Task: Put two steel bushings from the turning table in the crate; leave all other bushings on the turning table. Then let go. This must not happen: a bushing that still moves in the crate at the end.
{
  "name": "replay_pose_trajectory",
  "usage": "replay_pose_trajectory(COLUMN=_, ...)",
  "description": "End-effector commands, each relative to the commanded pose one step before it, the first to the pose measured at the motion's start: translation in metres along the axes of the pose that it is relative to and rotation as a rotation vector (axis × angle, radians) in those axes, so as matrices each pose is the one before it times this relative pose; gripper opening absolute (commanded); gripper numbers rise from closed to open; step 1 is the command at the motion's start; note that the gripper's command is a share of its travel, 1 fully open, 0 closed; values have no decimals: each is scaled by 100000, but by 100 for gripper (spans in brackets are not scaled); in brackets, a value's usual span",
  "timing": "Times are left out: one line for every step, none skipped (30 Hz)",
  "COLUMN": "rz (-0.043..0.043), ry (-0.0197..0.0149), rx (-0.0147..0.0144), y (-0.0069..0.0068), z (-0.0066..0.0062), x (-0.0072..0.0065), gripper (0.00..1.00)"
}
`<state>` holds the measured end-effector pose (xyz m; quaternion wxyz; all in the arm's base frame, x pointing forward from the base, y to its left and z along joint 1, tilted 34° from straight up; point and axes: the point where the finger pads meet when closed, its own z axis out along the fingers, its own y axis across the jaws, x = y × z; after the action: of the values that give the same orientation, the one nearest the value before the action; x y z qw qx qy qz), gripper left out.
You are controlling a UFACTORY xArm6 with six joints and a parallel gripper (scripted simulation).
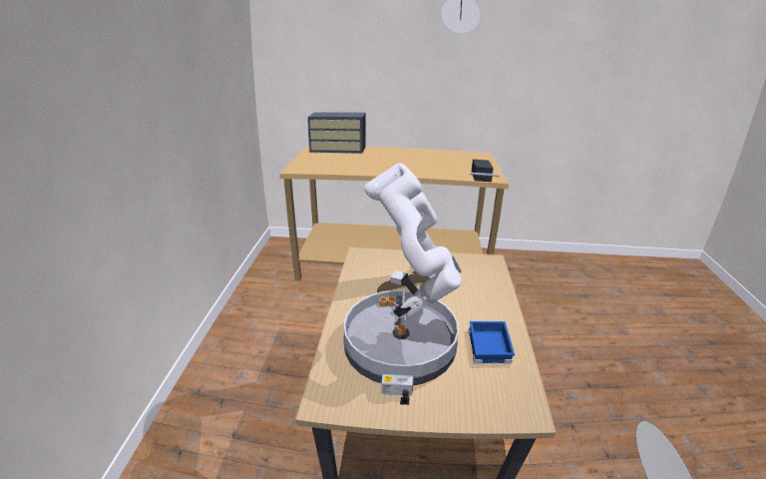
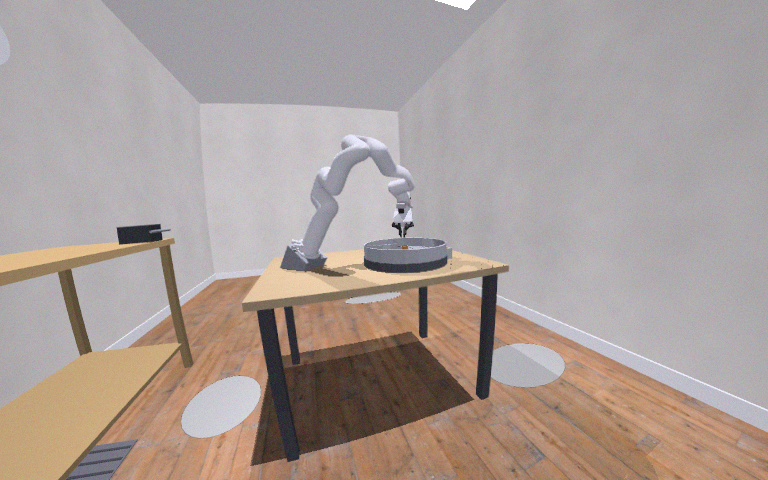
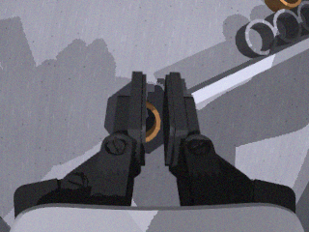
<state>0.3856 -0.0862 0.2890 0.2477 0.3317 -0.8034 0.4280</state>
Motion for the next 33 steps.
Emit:
replay_pose_trajectory(rz=13069, ry=-260, rx=-10647, y=1150, z=670, x=912, gripper=10)
replay_pose_trajectory(rz=2488, ry=1, rx=-2090, y=210, z=162, x=194, gripper=10)
replay_pose_trajectory(rz=2579, ry=8, rx=-2163, y=209, z=169, x=204, gripper=10)
replay_pose_trajectory(rz=2549, ry=35, rx=-2131, y=200, z=160, x=203, gripper=10)
replay_pose_trajectory(rz=2508, ry=-19, rx=-2115, y=184, z=186, x=214, gripper=10)
replay_pose_trajectory(rz=2506, ry=-14, rx=-2110, y=175, z=187, x=217, gripper=10)
replay_pose_trajectory(rz=2514, ry=-1, rx=-2111, y=167, z=185, x=220, gripper=10)
replay_pose_trajectory(rz=2523, ry=7, rx=-2116, y=159, z=186, x=223, gripper=10)
replay_pose_trajectory(rz=2535, ry=29, rx=-2115, y=152, z=179, x=224, gripper=10)
replay_pose_trajectory(rz=2525, ry=-18, rx=-2133, y=136, z=206, x=237, gripper=10)
replay_pose_trajectory(rz=2535, ry=-1, rx=-2128, y=129, z=199, x=236, gripper=10)
replay_pose_trajectory(rz=2537, ry=0, rx=-2132, y=119, z=203, x=241, gripper=10)
replay_pose_trajectory(rz=0, ry=0, rx=0, y=0, z=0, x=0, gripper=10)
replay_pose_trajectory(rz=0, ry=0, rx=0, y=0, z=0, x=0, gripper=10)
replay_pose_trajectory(rz=6289, ry=9, rx=-5278, y=270, z=503, x=601, gripper=10)
replay_pose_trajectory(rz=2922, ry=6, rx=-2444, y=96, z=236, x=284, gripper=10)
replay_pose_trajectory(rz=1796, ry=13, rx=-1490, y=53, z=139, x=172, gripper=10)
replay_pose_trajectory(rz=2300, ry=-9, rx=-1950, y=52, z=203, x=235, gripper=10)
replay_pose_trajectory(rz=2609, ry=-4, rx=-2200, y=52, z=225, x=264, gripper=10)
replay_pose_trajectory(rz=2644, ry=3, rx=-2213, y=44, z=221, x=264, gripper=10)
replay_pose_trajectory(rz=2598, ry=9, rx=-2158, y=35, z=210, x=255, gripper=10)
replay_pose_trajectory(rz=2563, ry=4, rx=-2149, y=19, z=217, x=258, gripper=10)
replay_pose_trajectory(rz=2549, ry=-6, rx=-2163, y=1, z=228, x=265, gripper=10)
replay_pose_trajectory(rz=2565, ry=-2, rx=-2153, y=-5, z=220, x=260, gripper=10)
replay_pose_trajectory(rz=2578, ry=2, rx=-2140, y=-11, z=211, x=254, gripper=10)
replay_pose_trajectory(rz=2564, ry=2, rx=-2156, y=-29, z=220, x=260, gripper=10)
replay_pose_trajectory(rz=2563, ry=1, rx=-2160, y=-41, z=221, x=260, gripper=10)
replay_pose_trajectory(rz=2563, ry=-2, rx=-2156, y=-52, z=220, x=258, gripper=10)
replay_pose_trajectory(rz=1959, ry=-3, rx=-1630, y=-43, z=160, x=191, gripper=10)
replay_pose_trajectory(rz=0, ry=0, rx=0, y=0, z=0, x=0, gripper=10)
replay_pose_trajectory(rz=0, ry=0, rx=0, y=0, z=0, x=0, gripper=10)
replay_pose_trajectory(rz=1369, ry=-3, rx=-1130, y=-32, z=108, x=131, gripper=10)
replay_pose_trajectory(rz=846, ry=-2, rx=-695, y=-20, z=65, x=79, gripper=10)
